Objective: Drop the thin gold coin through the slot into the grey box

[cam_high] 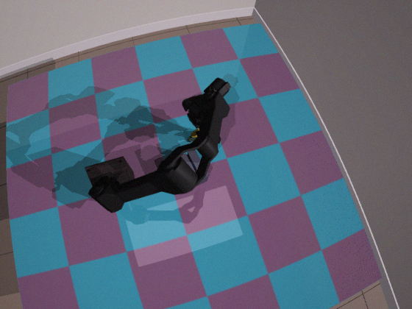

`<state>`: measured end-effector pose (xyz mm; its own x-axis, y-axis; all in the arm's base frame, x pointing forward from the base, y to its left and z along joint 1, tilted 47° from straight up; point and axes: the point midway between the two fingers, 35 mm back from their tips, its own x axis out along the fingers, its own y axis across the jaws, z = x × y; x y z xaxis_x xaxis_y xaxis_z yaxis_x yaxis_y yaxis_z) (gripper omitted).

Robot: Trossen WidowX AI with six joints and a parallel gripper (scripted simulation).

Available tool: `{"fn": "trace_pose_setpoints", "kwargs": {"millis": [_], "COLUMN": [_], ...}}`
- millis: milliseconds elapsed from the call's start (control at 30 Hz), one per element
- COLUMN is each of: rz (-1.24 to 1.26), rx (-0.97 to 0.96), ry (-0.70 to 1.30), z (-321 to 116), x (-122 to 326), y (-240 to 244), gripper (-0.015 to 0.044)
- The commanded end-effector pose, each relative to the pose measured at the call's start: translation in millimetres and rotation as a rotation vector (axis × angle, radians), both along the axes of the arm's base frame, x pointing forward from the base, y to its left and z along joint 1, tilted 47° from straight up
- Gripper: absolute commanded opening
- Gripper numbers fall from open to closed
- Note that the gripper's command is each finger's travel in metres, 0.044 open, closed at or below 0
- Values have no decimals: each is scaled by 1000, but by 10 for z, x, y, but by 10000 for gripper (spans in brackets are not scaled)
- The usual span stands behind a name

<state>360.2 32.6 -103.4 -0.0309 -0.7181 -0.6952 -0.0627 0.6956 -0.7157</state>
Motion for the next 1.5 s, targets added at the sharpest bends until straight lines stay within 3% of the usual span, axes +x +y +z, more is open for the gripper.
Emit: {"fn": "trace_pose_setpoints", "kwargs": {"millis": [0, 367, 567, 1467], "rz": [6, 5, 5, 6], "rx": [-7, -9, -9, -3], "ry": [5, 5, 5, 5], "z": [-43, -144, -144, 138], "x": [-17, -33, -33, 16], "y": [-51, -169, -169, 158], "gripper": [161, 161, 3, 0]}}
